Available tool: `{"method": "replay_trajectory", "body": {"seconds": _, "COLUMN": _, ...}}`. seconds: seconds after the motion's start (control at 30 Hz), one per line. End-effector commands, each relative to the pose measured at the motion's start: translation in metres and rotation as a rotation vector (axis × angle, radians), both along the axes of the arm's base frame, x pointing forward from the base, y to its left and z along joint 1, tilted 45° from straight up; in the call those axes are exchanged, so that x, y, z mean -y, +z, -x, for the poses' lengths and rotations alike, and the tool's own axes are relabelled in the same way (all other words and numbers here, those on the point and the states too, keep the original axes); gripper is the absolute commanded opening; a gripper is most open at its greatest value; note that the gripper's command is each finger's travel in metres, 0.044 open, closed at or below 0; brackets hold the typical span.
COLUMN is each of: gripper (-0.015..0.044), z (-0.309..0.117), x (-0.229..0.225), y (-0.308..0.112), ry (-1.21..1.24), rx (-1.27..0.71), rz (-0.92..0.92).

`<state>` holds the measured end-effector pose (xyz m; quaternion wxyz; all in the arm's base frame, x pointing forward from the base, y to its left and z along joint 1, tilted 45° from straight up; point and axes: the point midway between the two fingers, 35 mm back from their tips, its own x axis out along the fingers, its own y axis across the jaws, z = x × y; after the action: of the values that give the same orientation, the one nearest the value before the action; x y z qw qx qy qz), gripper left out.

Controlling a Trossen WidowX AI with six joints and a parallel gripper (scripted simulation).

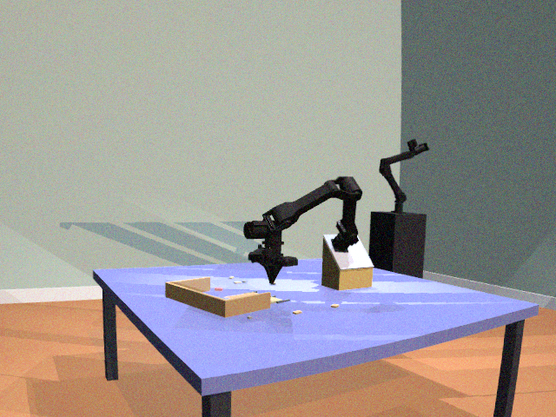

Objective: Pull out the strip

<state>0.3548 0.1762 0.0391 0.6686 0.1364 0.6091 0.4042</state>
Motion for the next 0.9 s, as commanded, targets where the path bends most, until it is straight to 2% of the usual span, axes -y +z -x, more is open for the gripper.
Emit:
{"method": "replay_trajectory", "body": {"seconds": 0.0, "gripper": 0.0000, "z": 0.002, "x": -0.005, "y": -0.008, "ry": 0.000, "rx": -0.010, "rz": 0.006}}
{"method": "replay_trajectory", "body": {"seconds": 0.87, "gripper": 0.0000, "z": 0.006, "x": -0.036, "y": -0.037, "ry": 0.000, "rx": -0.011, "rz": 0.003}}
